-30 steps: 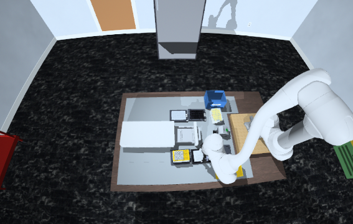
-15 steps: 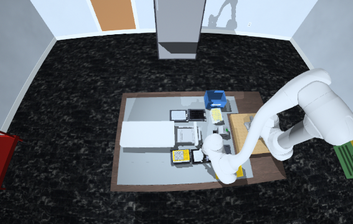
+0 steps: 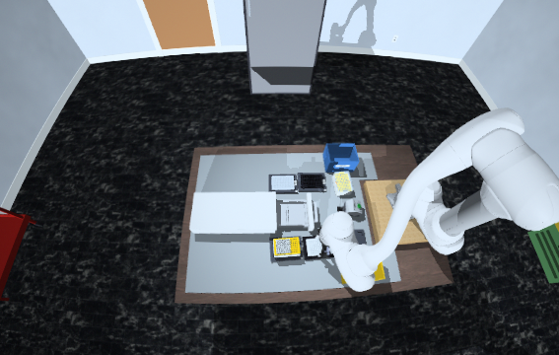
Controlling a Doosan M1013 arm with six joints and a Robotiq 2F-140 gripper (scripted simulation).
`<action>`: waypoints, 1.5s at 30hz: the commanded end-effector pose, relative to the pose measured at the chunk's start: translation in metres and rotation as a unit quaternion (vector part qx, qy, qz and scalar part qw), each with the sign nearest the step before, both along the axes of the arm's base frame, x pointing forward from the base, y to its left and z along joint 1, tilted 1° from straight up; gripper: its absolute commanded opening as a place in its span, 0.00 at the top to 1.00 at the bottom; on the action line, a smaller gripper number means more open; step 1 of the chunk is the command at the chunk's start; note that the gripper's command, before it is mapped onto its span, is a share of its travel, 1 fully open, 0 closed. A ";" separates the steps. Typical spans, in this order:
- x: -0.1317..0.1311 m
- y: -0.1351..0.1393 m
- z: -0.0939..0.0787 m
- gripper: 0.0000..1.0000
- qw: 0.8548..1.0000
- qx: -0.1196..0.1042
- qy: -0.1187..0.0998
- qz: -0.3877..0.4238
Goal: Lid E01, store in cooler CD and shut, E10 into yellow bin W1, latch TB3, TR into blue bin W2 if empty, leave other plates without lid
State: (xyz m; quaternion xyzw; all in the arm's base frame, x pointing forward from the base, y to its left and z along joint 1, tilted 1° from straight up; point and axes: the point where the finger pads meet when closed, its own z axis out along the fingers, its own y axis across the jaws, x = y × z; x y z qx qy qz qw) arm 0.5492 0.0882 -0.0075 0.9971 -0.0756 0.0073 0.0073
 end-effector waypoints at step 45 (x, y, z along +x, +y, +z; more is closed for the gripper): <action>0.000 0.000 0.018 1.00 1.000 0.000 0.000 0.000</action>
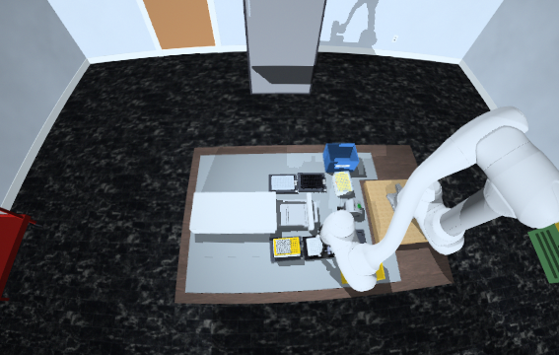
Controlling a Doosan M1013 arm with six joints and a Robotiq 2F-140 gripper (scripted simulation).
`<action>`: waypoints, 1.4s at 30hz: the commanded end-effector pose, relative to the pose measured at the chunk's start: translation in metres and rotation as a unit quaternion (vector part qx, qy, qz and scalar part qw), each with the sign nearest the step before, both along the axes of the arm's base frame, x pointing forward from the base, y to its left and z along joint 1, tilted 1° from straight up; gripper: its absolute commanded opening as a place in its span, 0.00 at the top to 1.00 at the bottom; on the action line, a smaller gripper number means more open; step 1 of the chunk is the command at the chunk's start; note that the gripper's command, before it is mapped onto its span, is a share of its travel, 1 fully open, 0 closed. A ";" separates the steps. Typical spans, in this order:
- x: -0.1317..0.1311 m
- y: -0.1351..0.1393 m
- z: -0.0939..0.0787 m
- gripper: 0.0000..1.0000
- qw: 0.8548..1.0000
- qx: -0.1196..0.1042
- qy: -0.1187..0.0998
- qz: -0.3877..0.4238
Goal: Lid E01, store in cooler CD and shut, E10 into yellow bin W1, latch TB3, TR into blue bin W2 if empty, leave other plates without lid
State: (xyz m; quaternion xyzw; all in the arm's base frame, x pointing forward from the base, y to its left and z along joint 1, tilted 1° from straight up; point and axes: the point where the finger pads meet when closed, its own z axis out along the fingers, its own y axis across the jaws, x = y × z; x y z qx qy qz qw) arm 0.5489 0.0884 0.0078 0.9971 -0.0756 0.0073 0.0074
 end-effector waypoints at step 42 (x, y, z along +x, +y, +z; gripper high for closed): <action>-0.001 0.001 0.053 1.00 1.000 0.000 0.000 0.000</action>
